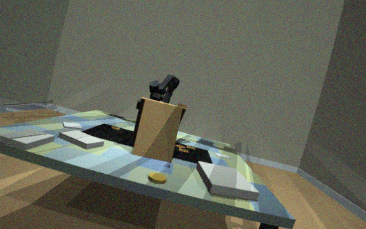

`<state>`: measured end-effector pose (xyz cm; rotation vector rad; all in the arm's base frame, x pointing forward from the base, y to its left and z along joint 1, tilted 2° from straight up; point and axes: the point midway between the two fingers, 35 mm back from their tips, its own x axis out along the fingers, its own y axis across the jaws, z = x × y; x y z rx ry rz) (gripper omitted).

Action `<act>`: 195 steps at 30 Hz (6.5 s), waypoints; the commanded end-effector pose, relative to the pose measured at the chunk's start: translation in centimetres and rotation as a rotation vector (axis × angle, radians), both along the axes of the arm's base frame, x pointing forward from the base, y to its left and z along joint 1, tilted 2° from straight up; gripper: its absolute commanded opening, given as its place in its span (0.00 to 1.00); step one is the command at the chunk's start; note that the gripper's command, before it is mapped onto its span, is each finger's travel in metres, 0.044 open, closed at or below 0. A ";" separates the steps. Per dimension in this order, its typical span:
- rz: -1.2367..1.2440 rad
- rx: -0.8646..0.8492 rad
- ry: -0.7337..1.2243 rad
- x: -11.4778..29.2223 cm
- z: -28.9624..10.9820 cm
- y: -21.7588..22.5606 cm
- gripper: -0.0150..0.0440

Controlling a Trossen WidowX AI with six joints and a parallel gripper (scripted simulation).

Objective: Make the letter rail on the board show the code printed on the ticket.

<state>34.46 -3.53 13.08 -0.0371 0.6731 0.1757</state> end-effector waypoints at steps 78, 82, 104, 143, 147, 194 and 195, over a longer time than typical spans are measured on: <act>-0.007 0.002 0.000 -3.0 2.1 0.8 0.75; -0.007 0.002 0.000 -3.2 2.3 0.8 0.75; -0.015 0.004 0.002 -3.5 2.6 0.7 0.31; 0.009 -0.118 0.679 -0.2 3.0 -1.9 0.25; 0.009 -0.118 0.679 0.0 2.8 -1.8 0.25; 0.009 -0.118 0.677 1.9 1.5 -1.7 0.25; 0.009 -0.118 0.677 2.0 1.5 -1.7 0.25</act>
